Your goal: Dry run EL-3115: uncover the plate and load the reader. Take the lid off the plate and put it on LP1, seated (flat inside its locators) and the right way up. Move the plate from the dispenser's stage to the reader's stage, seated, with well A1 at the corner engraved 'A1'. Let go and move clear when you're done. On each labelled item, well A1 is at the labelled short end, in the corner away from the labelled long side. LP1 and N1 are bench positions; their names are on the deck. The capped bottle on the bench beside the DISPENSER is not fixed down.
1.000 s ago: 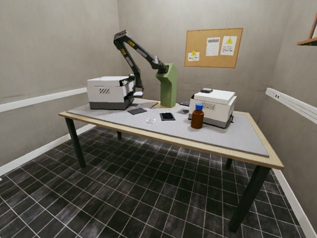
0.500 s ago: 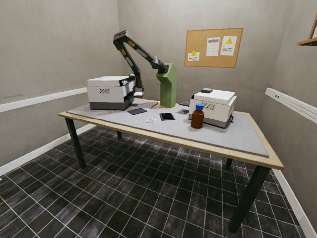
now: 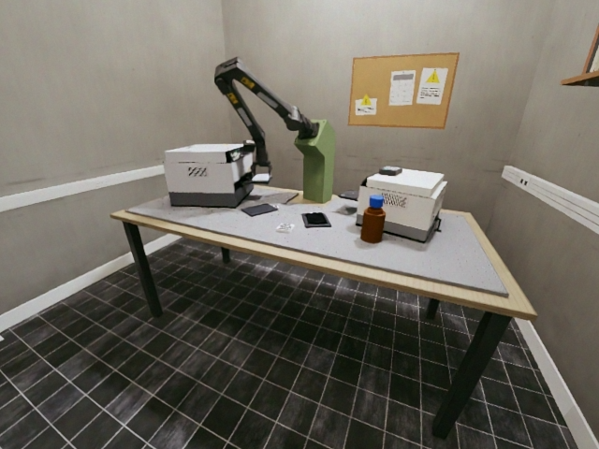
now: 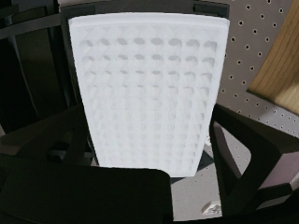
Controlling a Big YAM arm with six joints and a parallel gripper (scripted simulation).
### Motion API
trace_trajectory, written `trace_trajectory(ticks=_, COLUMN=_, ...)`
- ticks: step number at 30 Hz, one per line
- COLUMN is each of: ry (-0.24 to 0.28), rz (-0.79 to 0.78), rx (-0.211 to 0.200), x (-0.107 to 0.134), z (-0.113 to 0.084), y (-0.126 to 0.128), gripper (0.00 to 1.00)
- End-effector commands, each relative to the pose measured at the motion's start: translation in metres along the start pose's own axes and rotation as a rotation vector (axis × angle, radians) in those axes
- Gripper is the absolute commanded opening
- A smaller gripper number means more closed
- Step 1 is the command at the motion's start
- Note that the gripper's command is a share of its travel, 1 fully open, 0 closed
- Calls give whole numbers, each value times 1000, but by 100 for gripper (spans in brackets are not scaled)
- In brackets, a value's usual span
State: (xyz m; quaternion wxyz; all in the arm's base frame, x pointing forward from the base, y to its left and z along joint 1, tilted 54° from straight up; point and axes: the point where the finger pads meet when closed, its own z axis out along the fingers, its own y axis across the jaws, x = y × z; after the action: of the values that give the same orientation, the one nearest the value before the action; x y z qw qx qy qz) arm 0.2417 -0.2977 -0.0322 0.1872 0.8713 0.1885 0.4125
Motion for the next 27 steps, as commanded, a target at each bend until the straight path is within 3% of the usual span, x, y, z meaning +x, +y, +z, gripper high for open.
trace_trajectory(ticks=1, ry=6, rz=-11, rx=-7, x=3, z=6, y=6, gripper=86)
trace_trajectory(ticks=27, ry=7, rz=-11, rx=-2, x=3, z=15, y=6, gripper=86)
